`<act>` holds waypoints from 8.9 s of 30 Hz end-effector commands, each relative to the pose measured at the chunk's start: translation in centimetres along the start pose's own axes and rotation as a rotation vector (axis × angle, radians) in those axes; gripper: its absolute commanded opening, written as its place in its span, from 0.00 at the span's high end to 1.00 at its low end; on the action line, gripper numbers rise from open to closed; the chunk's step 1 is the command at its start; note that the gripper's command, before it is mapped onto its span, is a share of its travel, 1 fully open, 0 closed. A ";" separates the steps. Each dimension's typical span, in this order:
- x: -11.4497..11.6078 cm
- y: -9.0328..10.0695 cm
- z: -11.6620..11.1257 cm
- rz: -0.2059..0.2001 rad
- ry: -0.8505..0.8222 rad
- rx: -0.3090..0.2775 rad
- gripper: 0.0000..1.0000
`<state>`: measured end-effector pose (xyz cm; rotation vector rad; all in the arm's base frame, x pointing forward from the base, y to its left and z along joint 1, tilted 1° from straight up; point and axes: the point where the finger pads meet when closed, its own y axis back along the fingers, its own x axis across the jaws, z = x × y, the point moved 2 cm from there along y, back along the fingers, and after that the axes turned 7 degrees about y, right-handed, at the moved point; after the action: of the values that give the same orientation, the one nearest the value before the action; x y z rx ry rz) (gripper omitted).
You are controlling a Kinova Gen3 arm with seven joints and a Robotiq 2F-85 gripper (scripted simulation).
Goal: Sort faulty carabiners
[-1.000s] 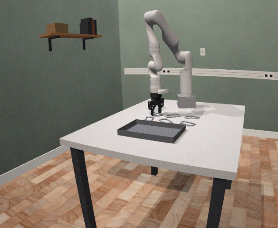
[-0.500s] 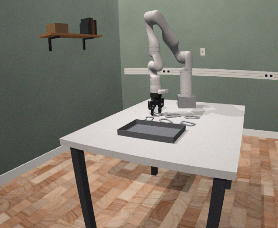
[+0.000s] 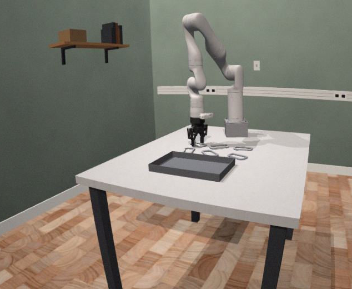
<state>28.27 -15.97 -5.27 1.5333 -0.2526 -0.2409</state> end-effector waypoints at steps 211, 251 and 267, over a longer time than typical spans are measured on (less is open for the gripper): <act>-0.2 0.4 0.0 0.002 0.000 0.000 0.00; -0.2 0.4 0.0 0.002 0.000 0.000 0.00; -0.1 7.4 0.0 -0.001 0.009 0.003 0.00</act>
<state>27.99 -15.80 -4.60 1.5356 -0.2508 -0.2433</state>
